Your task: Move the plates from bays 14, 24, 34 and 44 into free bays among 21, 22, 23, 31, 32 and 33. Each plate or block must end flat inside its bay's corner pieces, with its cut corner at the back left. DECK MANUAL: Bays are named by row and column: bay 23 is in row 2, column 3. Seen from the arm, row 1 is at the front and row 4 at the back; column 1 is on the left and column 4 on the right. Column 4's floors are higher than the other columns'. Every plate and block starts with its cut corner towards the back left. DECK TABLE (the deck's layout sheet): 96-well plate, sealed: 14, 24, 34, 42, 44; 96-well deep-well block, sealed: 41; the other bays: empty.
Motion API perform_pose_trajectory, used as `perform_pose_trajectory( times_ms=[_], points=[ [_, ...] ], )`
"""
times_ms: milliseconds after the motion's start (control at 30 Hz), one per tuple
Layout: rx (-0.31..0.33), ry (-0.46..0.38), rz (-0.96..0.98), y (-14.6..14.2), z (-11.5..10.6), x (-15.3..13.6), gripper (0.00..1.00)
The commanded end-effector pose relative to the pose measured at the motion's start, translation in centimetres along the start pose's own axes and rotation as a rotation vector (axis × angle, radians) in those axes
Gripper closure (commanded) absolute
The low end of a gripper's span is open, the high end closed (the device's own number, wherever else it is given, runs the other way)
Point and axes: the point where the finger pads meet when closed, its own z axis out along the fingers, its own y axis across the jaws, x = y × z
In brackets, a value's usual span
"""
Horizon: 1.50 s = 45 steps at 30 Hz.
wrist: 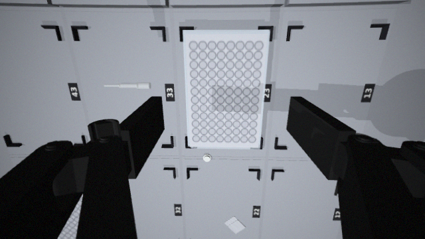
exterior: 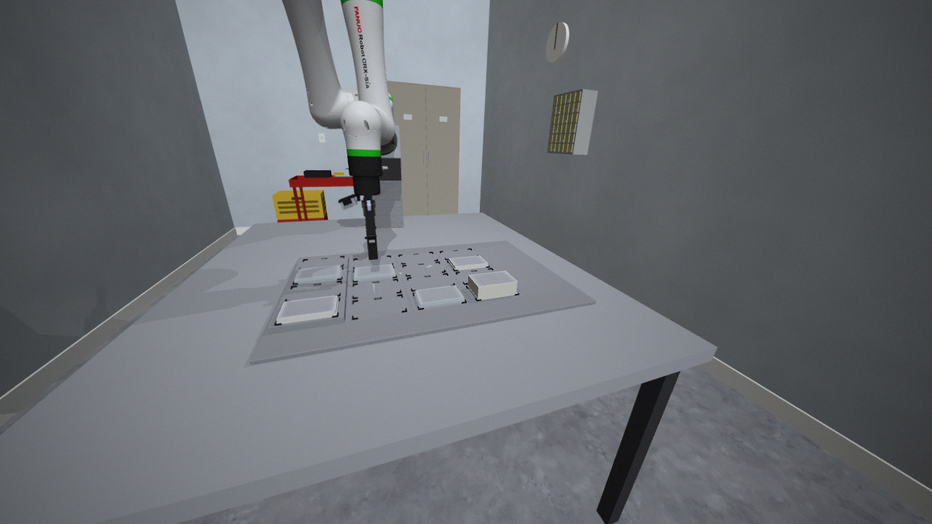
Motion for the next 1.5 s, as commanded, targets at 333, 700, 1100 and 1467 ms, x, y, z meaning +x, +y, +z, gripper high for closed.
perform_pose_trajectory(
  times_ms=[333,700,1100,1467],
  points=[
    [-0.021,-0.009,0.0,0.0,-0.1,1.2,0.3],
    [-0.021,-0.009,0.0,0.0,-0.1,4.8,0.3],
    [-0.021,-0.009,-0.001,0.0,0.0,9.6,0.3],
    [-0.021,-0.009,-0.001,0.0,0.0,13.2,0.3]
  ],
)
